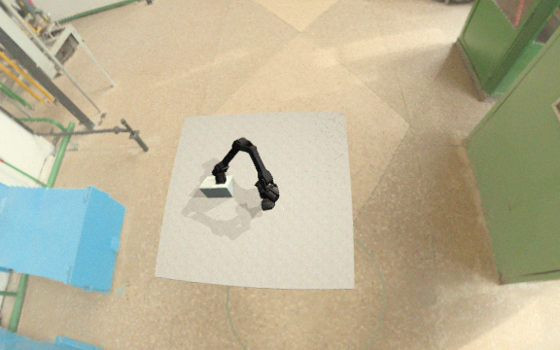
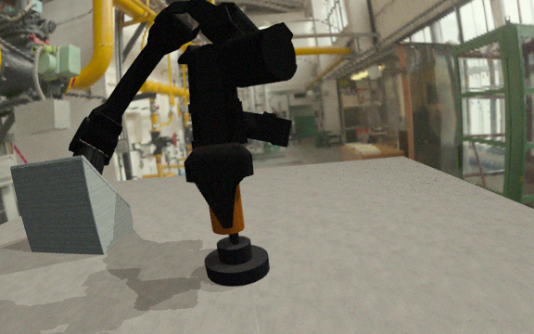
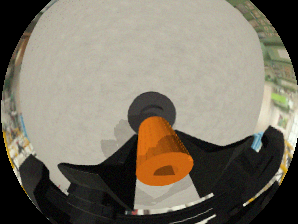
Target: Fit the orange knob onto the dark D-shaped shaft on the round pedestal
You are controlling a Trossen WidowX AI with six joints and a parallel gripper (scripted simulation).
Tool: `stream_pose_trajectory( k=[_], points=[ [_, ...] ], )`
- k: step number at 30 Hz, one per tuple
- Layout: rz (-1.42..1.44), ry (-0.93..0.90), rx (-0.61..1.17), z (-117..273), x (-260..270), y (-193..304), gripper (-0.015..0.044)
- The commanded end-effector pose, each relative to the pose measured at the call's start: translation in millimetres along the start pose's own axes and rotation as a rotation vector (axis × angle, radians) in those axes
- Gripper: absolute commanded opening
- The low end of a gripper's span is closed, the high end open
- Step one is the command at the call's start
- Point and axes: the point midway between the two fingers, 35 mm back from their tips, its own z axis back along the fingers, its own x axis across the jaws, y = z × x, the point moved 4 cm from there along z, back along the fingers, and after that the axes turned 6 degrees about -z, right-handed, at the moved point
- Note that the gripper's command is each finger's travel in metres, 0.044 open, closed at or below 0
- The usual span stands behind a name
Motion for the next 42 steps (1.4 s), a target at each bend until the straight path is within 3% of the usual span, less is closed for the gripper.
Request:
stream_pose_trajectory(
  k=[1, 42],
  points=[
    [0.007, 0.008, -0.008, 4.1, 0.6, -3.0, 0.0],
    [0.007, 0.008, -0.008, 4.0, 0.8, -1.8, 0.0]
  ],
)
